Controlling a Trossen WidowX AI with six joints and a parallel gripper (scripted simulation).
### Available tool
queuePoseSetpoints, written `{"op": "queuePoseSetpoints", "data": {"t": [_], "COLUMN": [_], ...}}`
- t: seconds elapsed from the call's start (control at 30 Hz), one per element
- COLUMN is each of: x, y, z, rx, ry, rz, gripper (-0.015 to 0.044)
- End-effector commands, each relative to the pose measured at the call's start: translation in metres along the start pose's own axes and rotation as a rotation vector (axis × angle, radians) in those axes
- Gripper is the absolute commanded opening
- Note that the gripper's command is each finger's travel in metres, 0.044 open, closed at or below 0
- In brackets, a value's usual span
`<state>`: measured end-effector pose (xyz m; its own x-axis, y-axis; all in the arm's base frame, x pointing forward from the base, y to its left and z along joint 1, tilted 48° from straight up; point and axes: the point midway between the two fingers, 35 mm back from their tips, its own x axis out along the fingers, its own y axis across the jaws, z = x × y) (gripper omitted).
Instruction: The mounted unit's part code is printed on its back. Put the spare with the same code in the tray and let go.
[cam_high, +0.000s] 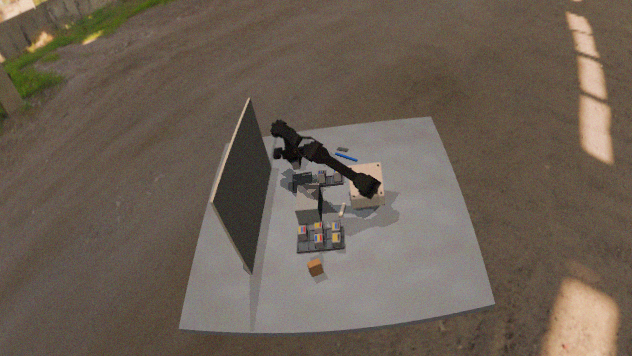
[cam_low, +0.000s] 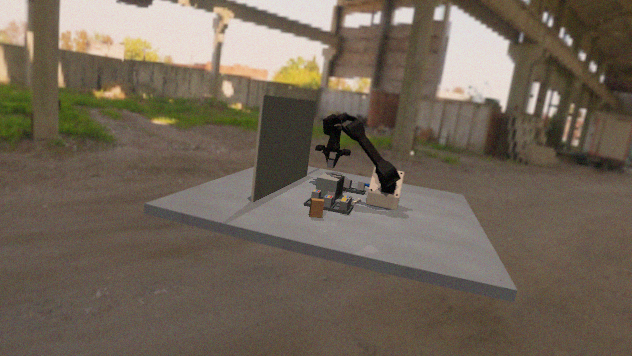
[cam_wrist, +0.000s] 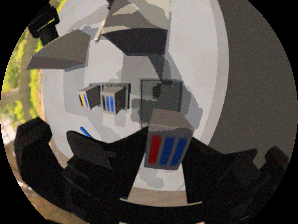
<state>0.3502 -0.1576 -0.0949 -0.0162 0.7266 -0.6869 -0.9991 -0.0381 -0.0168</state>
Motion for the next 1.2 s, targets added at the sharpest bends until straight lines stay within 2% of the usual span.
{"op": "queuePoseSetpoints", "data": {"t": [0.0,1.17], "x": [0.004,0.032], "y": [0.000,-0.002], "z": [0.000,0.000], "rx": [0.006,0.005], "ry": [-0.003,-0.003], "rz": [-0.002,-0.003], "gripper": [0.0000,0.0000]}}
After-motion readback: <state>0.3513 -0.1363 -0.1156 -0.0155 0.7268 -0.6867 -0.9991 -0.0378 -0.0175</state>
